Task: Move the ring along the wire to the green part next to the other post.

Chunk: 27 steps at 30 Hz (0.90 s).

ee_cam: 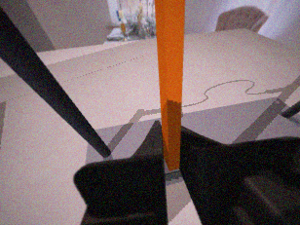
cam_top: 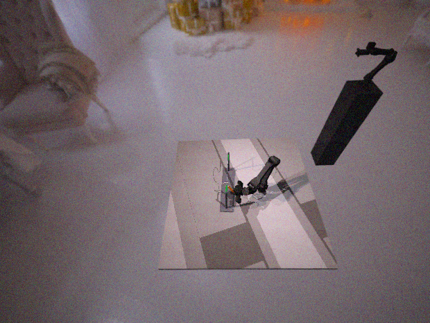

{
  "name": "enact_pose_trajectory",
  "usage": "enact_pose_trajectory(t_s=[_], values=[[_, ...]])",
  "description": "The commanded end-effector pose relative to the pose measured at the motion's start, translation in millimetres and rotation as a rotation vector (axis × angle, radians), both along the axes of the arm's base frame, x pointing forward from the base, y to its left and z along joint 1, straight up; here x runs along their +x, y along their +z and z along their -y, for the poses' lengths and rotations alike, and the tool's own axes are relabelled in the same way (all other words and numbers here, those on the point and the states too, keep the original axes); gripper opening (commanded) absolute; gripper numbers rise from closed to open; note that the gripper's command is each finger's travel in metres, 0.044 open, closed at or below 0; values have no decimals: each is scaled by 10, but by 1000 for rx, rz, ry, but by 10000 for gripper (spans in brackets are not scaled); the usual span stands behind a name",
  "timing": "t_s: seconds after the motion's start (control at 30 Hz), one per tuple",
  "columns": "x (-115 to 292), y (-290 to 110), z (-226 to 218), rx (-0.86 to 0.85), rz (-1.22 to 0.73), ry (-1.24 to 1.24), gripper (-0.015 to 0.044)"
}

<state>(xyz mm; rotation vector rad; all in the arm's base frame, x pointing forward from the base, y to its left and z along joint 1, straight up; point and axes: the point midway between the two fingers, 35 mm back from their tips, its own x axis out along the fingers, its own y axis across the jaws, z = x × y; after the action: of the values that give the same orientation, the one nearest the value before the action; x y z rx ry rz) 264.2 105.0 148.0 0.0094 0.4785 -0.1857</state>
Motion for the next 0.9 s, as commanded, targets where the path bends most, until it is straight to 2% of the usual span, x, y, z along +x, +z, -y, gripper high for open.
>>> enact_pose_trajectory(t_s=[0.0,0.87], values=[[11,7,-47,2,3,-5,-150],[29,1,-284,1,8,-8,-150]])
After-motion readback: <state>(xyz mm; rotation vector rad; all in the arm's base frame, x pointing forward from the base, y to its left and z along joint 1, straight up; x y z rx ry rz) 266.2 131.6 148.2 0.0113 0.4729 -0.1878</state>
